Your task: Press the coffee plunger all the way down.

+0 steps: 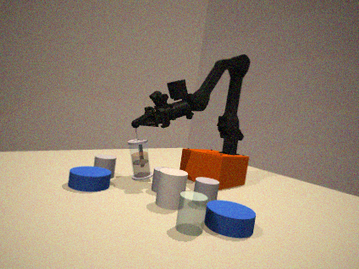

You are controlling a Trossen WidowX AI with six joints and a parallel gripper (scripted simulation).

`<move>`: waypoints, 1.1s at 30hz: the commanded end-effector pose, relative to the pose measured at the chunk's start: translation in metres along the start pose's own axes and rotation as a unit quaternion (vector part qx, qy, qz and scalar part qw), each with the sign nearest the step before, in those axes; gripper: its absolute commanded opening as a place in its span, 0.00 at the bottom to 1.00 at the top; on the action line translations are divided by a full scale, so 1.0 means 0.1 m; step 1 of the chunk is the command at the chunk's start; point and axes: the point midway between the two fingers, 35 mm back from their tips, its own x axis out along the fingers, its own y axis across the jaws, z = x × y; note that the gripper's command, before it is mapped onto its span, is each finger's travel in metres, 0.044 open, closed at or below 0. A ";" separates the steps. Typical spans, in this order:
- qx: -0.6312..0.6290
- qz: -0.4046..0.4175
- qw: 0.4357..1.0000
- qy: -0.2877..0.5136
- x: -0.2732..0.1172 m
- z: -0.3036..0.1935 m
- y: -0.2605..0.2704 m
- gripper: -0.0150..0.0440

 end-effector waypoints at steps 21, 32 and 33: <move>-0.007 0.001 0.999 0.052 0.14 -0.26 0.00 0.44; -0.007 0.001 0.999 0.051 0.17 -0.25 0.00 0.44; -0.007 0.001 0.999 0.051 0.17 -0.25 0.00 0.44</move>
